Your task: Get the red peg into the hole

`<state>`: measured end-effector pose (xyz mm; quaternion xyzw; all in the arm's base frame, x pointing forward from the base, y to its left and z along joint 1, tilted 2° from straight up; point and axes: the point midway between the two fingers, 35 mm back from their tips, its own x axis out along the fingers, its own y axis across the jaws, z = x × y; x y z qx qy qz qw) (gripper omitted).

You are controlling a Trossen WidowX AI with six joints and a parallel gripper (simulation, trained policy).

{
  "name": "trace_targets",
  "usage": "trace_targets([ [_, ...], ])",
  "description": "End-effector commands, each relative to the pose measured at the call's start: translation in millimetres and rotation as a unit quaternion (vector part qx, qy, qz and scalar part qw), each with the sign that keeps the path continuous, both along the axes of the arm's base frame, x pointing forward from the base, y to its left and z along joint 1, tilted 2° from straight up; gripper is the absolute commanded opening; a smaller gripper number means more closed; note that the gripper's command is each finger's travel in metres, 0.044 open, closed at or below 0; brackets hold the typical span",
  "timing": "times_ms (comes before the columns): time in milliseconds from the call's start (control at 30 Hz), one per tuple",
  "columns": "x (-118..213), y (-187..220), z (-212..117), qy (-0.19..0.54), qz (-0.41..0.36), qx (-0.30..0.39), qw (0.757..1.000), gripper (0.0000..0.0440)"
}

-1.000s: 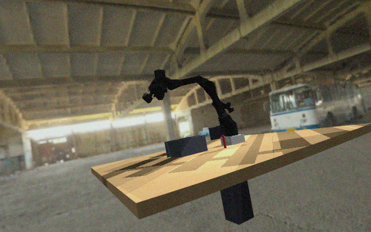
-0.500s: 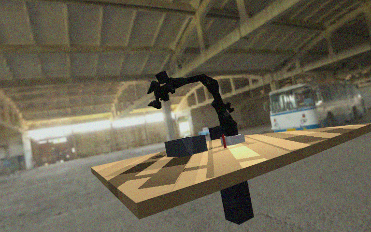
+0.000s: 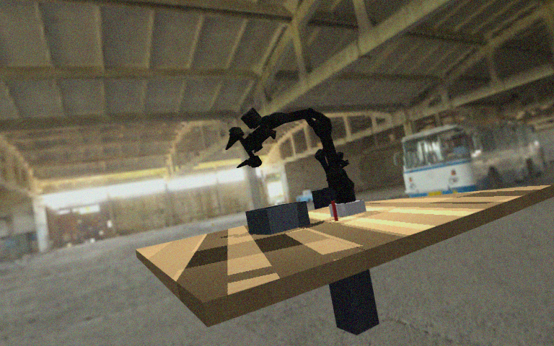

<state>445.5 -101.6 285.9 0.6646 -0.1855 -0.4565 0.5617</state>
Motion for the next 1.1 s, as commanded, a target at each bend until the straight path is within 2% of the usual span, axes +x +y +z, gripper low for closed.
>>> trace_targets([
  [0,-8.3,20.3,-11.0,0.052,0.041,0.000,0.998,0.0440],
  [267,-29.6,61.4,-36.9,0.160,0.127,-0.001,0.979,0.0440],
  [533,-58.4,99.6,-61.0,0.262,0.213,-0.003,0.941,0.0440],
  [800,-93.3,133.7,-83.1,0.357,0.297,-0.006,0.886,0.0440],
  [1067,-132.9,162.7,-103.6,0.443,0.377,-0.011,0.813,0.0440],
])
